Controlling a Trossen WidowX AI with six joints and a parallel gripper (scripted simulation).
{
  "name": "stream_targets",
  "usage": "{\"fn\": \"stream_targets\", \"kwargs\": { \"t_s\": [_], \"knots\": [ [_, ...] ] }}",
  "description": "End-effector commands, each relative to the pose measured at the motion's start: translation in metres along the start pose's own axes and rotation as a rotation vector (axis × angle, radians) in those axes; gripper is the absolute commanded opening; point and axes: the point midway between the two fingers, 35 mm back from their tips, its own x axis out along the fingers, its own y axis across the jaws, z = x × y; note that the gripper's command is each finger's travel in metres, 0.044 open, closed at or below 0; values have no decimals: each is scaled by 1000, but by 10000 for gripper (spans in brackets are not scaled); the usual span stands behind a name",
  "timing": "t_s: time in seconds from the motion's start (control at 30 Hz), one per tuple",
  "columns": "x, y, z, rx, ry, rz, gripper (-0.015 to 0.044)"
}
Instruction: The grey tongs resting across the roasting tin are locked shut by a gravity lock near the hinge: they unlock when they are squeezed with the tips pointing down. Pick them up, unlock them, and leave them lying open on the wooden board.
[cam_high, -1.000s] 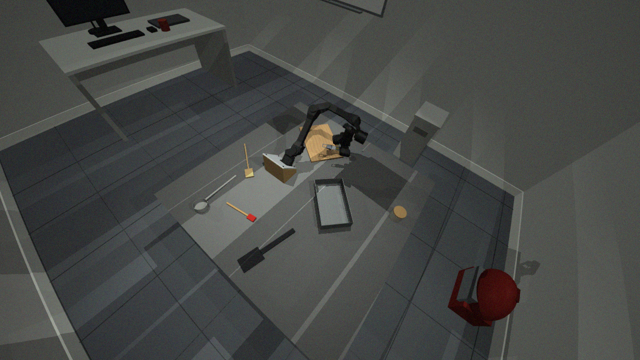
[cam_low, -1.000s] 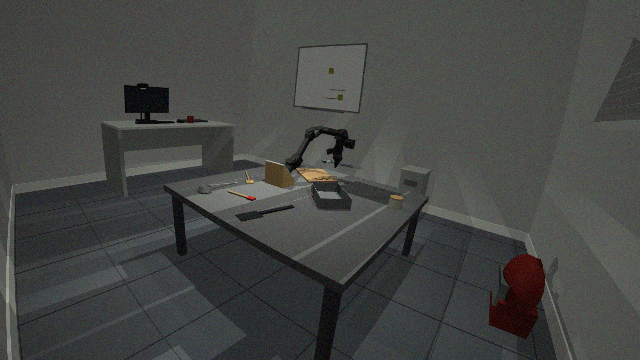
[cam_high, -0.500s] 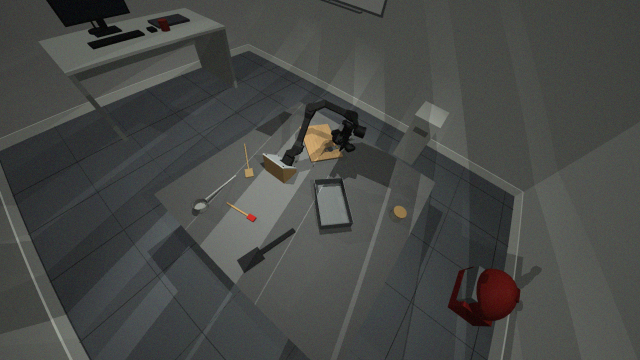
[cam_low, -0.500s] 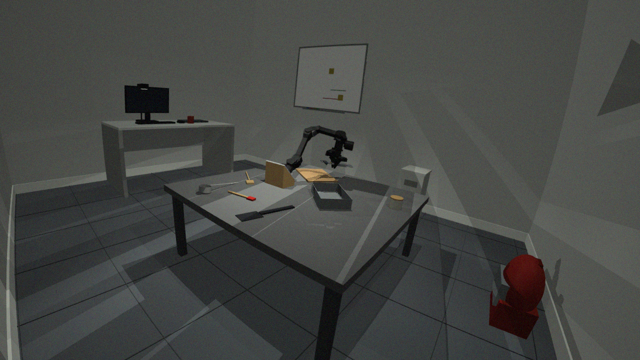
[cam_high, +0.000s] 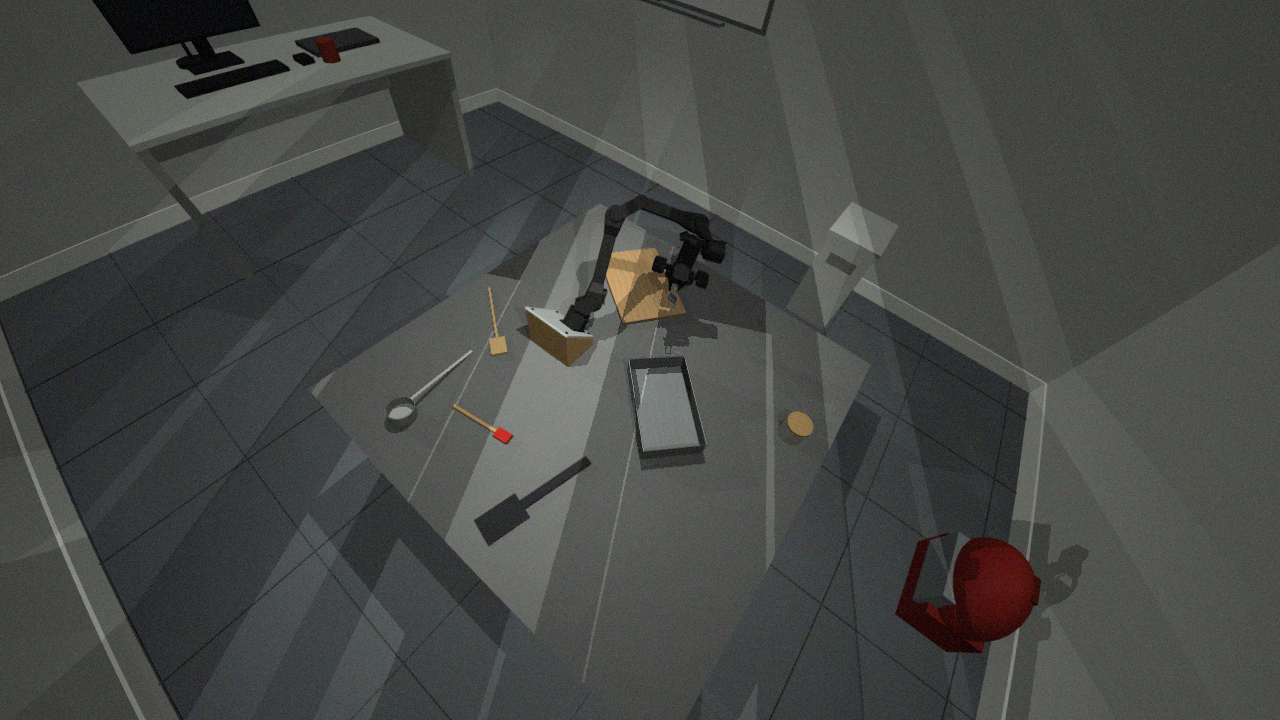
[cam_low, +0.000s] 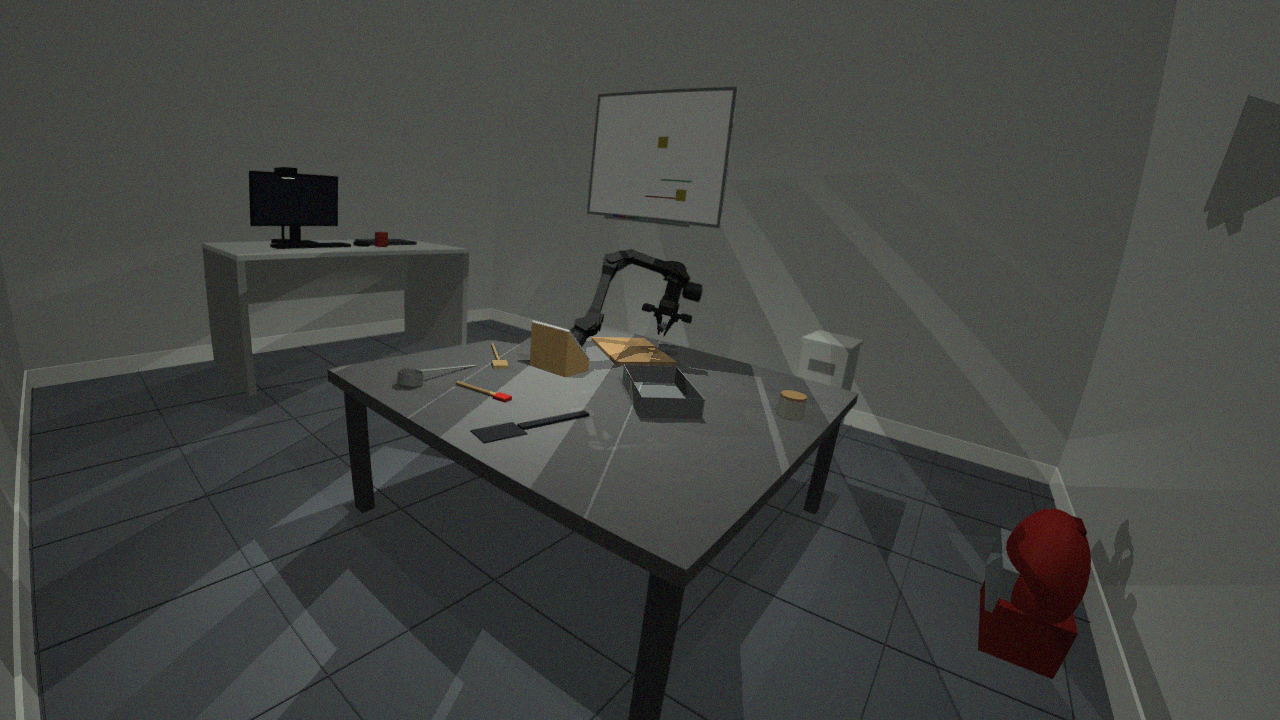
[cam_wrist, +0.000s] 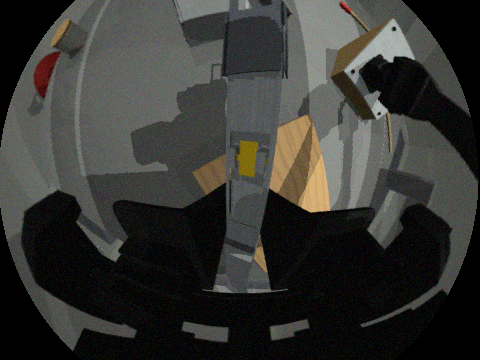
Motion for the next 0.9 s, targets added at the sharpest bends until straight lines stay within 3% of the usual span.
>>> {"fn": "stream_targets", "kwargs": {
  "t_s": [0.0, 0.87],
  "knots": [
    [-3, -7, -11, -200, -15, 14, -150],
    [-14, -57, -69, -1505, -62, 46, -150]
  ]
}}
